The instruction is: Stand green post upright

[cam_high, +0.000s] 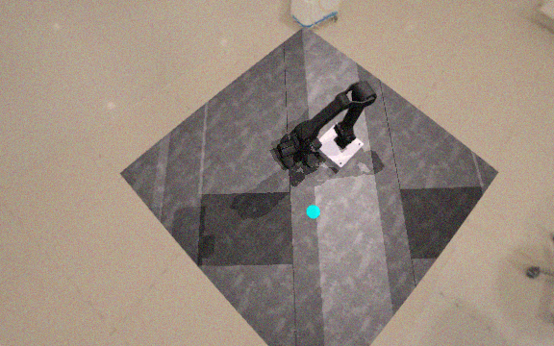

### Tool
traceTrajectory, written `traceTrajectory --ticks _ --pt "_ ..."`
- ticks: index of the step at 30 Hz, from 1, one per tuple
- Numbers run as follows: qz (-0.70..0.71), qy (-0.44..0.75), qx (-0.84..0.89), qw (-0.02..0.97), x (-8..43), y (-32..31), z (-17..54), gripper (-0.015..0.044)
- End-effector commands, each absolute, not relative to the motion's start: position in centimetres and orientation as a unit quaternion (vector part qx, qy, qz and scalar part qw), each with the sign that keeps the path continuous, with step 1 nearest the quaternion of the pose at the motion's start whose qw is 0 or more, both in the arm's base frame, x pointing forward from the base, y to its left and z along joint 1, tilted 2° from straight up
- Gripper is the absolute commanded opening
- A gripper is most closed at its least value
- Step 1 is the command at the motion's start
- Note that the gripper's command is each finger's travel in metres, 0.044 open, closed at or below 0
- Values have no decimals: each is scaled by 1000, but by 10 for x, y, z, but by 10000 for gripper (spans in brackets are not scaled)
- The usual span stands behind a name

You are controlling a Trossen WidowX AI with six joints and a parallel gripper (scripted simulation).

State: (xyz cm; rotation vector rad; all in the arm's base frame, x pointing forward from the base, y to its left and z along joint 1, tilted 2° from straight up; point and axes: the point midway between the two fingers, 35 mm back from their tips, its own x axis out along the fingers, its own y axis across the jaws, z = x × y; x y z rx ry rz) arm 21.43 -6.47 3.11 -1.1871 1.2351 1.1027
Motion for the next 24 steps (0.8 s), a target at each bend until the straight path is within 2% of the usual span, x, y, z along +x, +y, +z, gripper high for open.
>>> traceTrajectory --ticks 1,24 --pt "460 514 -498 526 216 -65 44 23" --pt "460 514 -498 526 208 -61 115 23"
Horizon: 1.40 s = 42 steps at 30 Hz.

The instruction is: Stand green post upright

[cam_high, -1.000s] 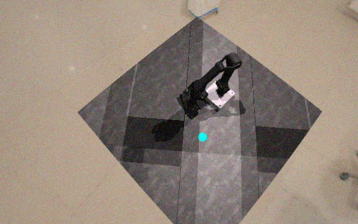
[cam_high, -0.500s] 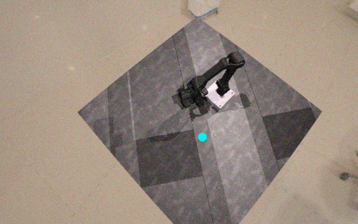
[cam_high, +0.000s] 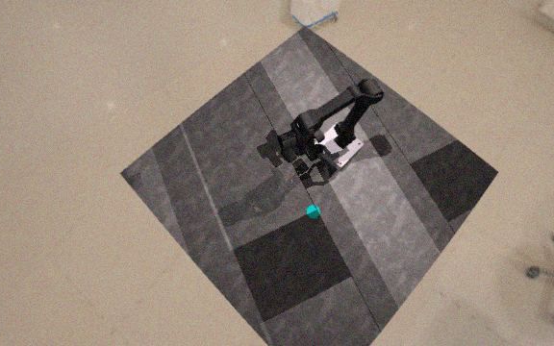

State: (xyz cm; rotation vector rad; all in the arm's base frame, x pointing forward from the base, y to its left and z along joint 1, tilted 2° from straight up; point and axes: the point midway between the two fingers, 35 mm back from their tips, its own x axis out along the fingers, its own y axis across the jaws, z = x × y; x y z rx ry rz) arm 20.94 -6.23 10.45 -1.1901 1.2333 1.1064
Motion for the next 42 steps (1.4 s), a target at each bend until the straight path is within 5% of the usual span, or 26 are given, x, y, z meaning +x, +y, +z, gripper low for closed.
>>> traceTrajectory --ticks 1,42 --pt "460 514 -498 526 207 -61 119 23" --pt "439 524 -474 554 273 6 142 23"
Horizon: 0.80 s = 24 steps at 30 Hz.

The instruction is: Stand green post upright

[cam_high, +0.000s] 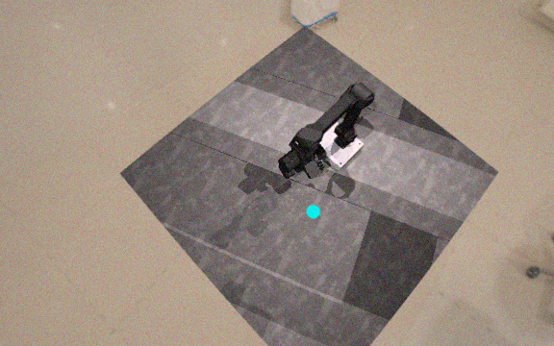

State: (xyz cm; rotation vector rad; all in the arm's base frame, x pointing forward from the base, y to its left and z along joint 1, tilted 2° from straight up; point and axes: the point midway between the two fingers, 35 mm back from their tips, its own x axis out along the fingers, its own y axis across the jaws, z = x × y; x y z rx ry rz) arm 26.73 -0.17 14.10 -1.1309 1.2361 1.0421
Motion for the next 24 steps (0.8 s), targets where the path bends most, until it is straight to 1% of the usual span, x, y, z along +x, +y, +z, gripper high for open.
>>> traceTrajectory --ticks 1,24 --pt "439 525 -473 555 274 8 142 23" --pt "427 531 -455 573 305 72 148 23"
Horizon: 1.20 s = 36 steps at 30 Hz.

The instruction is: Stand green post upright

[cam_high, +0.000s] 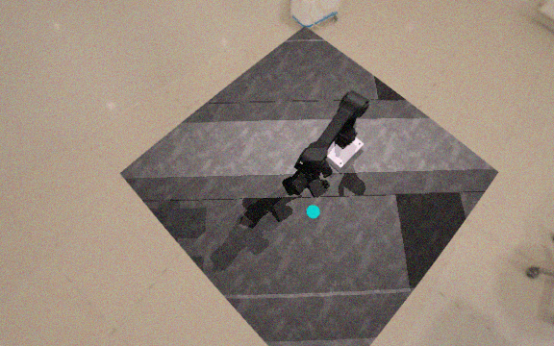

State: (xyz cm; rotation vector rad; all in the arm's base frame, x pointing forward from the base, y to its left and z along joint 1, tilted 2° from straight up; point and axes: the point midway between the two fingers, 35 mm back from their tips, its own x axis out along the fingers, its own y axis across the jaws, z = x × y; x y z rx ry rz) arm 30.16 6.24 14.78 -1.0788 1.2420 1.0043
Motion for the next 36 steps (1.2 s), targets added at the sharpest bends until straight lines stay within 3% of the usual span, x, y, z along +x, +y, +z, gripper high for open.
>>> traceTrajectory --ticks 1,36 --pt "426 532 -455 573 306 74 148 23" --pt "405 553 -425 592 322 158 145 23"
